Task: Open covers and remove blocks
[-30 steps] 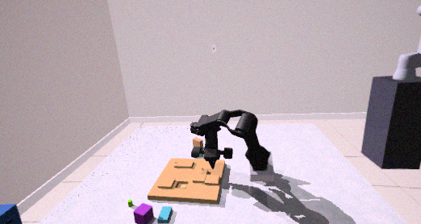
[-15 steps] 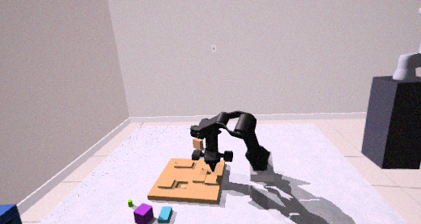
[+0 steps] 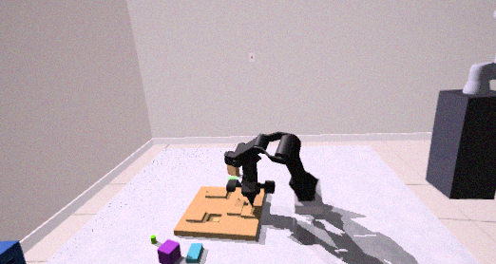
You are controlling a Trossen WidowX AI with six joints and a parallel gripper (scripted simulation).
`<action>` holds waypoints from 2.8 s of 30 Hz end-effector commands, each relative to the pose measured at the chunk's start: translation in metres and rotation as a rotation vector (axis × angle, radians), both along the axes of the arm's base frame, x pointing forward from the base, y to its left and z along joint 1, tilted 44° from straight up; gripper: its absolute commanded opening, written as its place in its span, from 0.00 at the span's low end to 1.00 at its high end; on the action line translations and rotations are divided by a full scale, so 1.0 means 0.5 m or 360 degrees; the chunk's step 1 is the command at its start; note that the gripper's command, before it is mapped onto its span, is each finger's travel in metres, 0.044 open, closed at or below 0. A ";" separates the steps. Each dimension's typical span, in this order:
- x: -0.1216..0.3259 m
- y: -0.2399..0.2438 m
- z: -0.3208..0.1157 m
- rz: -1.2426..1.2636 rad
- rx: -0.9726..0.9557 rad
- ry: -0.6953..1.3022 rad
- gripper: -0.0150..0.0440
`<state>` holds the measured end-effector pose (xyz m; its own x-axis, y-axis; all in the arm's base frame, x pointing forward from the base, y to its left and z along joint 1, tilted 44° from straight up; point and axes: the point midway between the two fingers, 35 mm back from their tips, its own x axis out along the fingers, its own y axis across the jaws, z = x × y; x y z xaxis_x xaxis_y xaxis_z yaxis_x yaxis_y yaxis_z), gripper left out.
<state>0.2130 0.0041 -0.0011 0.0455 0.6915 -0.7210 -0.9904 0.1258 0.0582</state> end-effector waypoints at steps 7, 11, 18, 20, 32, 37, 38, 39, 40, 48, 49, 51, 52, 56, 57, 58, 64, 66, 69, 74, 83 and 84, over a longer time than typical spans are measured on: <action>0.005 0.014 0.011 -0.0003 0.0003 0.0000 0.25; 0.007 0.019 0.016 -0.0004 0.0002 0.0000 0.25; 0.010 0.027 0.024 -0.0005 -0.0001 0.0001 0.25; 0.011 0.030 0.027 -0.0005 -0.0001 0.0001 0.25; 0.016 0.045 0.042 -0.0005 -0.0004 0.0001 0.25; 0.018 0.052 0.049 -0.0006 -0.0004 0.0000 0.25; 0.018 0.053 0.050 -0.0006 -0.0004 0.0000 0.25; 0.019 0.054 0.051 -0.0006 -0.0004 0.0000 0.25; 0.019 0.056 0.053 -0.0006 -0.0004 0.0000 0.25; 0.021 0.066 0.063 -0.0006 -0.0004 0.0000 0.25; 0.021 0.068 0.064 -0.0006 -0.0004 0.0000 0.25; 0.022 0.071 0.067 -0.0006 -0.0003 0.0000 0.25; 0.022 0.072 0.068 -0.0006 -0.0003 0.0000 0.25; 0.023 0.077 0.074 -0.0006 -0.0002 0.0000 0.25; 0.023 0.079 0.075 -0.0006 -0.0002 0.0000 0.25; 0.023 0.080 0.076 -0.0006 -0.0002 0.0000 0.25; 0.024 0.089 0.084 -0.0006 0.0000 -0.0001 0.25; 0.024 0.091 0.087 -0.0005 0.0000 -0.0001 0.25; 0.024 0.096 0.091 -0.0005 0.0002 -0.0001 0.25; 0.024 0.103 0.098 -0.0005 0.0004 -0.0001 0.25; 0.024 0.116 0.110 -0.0004 0.0008 -0.0001 0.25; 0.024 0.117 0.111 -0.0004 0.0009 -0.0001 0.25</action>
<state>0.2254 0.0582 0.0501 0.0479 0.6893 -0.7229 -0.9899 0.1295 0.0578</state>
